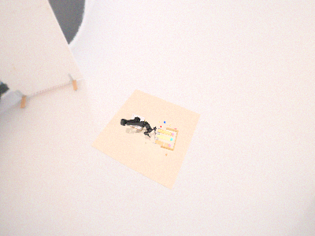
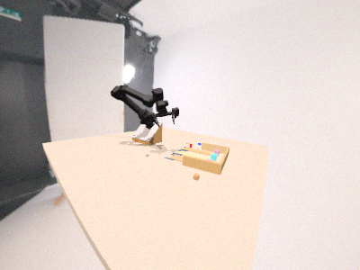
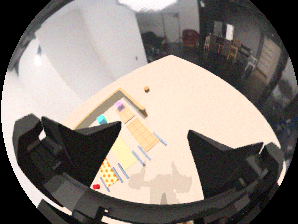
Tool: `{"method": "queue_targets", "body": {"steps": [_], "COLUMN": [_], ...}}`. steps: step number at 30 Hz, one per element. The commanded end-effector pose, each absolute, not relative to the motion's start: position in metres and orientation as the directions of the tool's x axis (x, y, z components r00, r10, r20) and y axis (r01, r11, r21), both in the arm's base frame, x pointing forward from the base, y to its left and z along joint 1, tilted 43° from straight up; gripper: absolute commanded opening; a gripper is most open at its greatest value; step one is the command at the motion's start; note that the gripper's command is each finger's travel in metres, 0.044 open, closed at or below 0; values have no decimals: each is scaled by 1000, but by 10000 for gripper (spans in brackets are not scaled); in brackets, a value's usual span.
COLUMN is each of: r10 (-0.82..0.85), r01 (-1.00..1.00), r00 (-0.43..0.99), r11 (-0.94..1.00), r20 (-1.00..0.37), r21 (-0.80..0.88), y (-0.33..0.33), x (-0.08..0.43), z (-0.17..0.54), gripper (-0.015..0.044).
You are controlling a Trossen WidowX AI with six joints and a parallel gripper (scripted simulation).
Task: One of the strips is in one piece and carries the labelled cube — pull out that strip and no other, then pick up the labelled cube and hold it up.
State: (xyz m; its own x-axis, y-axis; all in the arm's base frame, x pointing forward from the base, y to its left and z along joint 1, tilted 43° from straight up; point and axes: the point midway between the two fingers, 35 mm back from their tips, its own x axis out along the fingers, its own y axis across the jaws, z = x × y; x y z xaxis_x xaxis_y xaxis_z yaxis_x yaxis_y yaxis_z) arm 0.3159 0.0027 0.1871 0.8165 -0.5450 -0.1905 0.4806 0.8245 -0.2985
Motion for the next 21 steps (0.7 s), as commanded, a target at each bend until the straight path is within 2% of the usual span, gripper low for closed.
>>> {"method": "queue_targets", "body": {"steps": [1,5,18,21], "r10": [-391,-269,-262,-269], "r01": [211,-10,-21,-36], "r00": [882,909,910,898], "r11": [828,749,743,743], "r20": [-264,-318,-320,-348], "r21": [-519,-662,-669,-668], "y": [60,101,103,105], "x": [308,290,289,294], "z": [139,104,103,98], "gripper": [400,400,400,321]}}
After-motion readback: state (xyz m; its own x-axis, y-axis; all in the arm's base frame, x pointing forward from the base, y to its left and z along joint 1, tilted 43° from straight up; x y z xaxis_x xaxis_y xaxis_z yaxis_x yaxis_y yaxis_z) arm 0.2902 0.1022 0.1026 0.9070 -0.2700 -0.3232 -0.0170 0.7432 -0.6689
